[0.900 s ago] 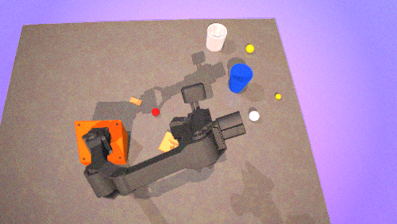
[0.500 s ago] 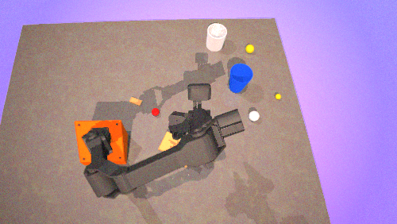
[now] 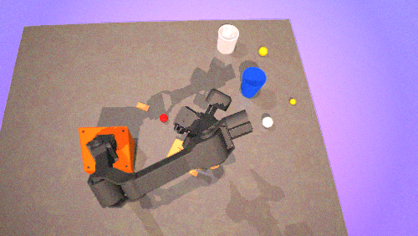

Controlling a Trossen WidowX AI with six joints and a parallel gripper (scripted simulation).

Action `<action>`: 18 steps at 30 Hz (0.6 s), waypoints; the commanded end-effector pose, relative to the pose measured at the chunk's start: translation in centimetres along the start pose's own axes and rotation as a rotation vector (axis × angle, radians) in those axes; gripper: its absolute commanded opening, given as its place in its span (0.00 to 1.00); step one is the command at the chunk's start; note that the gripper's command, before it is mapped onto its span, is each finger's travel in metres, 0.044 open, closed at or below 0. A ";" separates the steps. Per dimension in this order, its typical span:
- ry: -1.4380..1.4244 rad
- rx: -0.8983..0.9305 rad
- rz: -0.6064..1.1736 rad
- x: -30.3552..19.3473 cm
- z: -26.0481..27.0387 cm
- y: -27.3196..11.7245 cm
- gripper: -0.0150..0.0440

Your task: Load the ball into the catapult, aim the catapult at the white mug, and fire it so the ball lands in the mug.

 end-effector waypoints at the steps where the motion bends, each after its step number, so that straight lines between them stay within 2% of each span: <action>1: 0.151 0.042 0.005 0.3 0.6 0.8 1.00; 18: 0.726 0.149 0.084 0.9 2.4 3.0 1.00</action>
Point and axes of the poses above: the point midway between the two fingers, 35 mm back from their tips, its own y axis out along the fingers, its own z axis across the jaws, x = y × z, the point moved 1 cm from there along -y, back along the fingers, and after that the axes turned 10 degrees about -y, right-handed, at the moved point
